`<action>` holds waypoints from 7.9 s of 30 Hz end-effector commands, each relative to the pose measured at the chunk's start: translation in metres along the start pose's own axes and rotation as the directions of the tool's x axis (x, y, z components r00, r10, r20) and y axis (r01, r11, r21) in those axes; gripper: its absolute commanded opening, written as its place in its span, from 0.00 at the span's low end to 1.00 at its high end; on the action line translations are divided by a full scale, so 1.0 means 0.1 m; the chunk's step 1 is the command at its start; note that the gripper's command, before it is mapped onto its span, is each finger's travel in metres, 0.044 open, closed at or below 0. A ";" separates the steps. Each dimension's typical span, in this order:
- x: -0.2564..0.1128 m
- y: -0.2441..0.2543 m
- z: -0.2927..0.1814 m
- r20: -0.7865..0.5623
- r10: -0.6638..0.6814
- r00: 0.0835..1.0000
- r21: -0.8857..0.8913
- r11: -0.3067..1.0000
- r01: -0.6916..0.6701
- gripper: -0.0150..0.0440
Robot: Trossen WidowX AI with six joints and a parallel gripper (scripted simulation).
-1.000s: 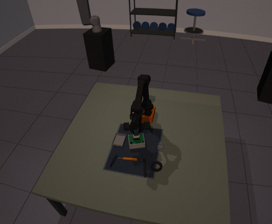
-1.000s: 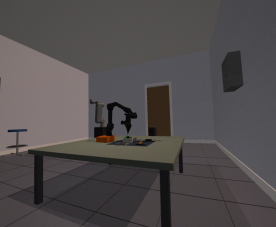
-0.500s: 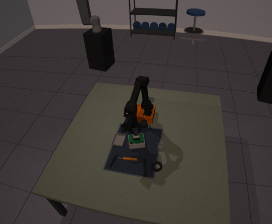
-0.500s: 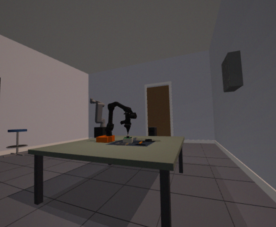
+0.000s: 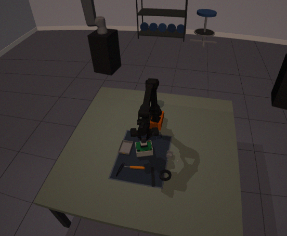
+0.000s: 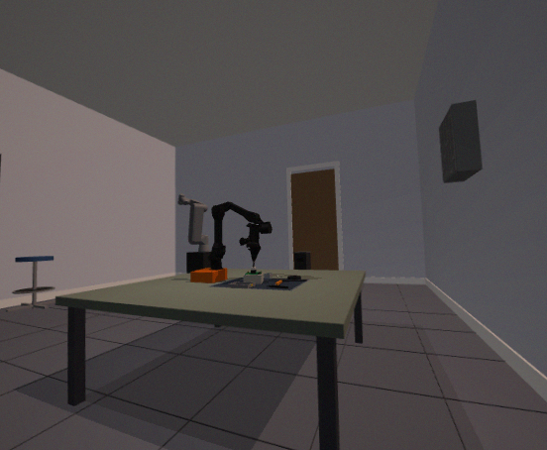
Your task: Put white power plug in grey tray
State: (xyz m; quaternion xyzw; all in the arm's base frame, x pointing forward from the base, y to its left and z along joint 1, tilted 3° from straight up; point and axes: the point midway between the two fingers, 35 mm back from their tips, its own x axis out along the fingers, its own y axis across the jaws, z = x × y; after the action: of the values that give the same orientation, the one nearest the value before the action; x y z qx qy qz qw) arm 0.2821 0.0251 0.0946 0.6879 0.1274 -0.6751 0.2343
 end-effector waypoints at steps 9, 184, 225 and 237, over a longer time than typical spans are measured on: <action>-0.11 0.09 0.00 -0.023 -0.144 0.989 -0.009 0.990 0.143 0.25; -0.16 0.06 0.00 -0.022 -0.100 0.995 -0.009 0.995 0.100 0.25; 0.18 0.02 0.00 -0.022 -0.100 0.995 -0.009 0.995 0.100 0.68; 0.18 0.02 0.00 -0.022 -0.100 0.995 -0.009 0.995 0.100 0.36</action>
State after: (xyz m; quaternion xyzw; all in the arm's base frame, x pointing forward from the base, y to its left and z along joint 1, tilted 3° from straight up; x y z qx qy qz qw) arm 0.2844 0.0203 0.0777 0.6873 0.1664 -0.6774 0.2028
